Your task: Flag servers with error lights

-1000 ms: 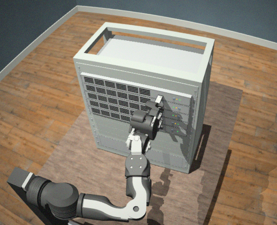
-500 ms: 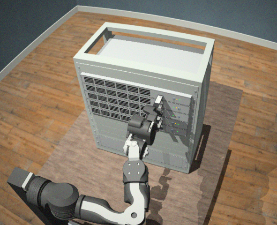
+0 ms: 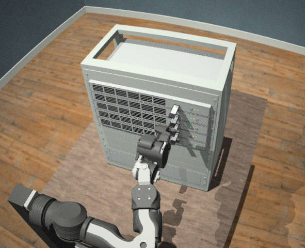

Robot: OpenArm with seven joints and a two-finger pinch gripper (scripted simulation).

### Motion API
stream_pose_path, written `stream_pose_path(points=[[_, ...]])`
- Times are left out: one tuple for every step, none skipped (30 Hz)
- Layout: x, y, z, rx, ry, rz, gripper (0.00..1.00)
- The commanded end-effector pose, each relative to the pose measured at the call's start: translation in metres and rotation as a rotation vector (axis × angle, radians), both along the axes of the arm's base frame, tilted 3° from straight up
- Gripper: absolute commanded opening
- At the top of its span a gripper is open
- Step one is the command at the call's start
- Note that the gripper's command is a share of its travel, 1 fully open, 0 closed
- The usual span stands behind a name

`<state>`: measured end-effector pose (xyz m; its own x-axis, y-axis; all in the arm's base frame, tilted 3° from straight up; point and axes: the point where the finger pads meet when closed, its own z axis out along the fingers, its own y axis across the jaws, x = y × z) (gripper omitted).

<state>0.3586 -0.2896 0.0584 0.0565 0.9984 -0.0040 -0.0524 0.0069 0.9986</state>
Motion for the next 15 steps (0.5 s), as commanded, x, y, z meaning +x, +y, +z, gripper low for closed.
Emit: stream_pose_path(points=[[0.0, 0.0, -0.001, 0.002, -0.006, 0.006, 0.0], [0.0, 0.0, -0.001, 0.002, -0.006, 0.006, 0.0], [0.001, -0.001, -0.004, 0.002, -0.006, 0.006, 0.0], [0.001, -0.003, -0.008, 0.002, -0.006, 0.005, 0.0], [0.001, -0.004, -0.013, 0.002, -0.006, 0.005, 0.0], [0.001, -0.007, -0.019, 0.002, -0.006, 0.005, 0.0], [0.001, -0.009, -0.025, 0.002, -0.006, 0.005, 0.0], [0.001, -0.012, -0.033, 0.002, -0.006, 0.005, 0.0], [0.002, -0.015, -0.04, 0.002, -0.006, 0.005, 0.0], [0.002, -0.017, -0.049, 0.002, -0.006, 0.006, 0.0], [0.002, -0.02, -0.057, 0.003, -0.006, 0.007, 0.0], [0.003, -0.023, -0.066, 0.004, -0.006, 0.009, 0.0], [0.003, -0.026, -0.075, 0.004, -0.006, 0.009, 0.0], [0.003, -0.029, -0.084, 0.003, -0.007, 0.009, 0.0], [0.004, -0.032, -0.092, 0.002, -0.007, 0.009, 0.0]])
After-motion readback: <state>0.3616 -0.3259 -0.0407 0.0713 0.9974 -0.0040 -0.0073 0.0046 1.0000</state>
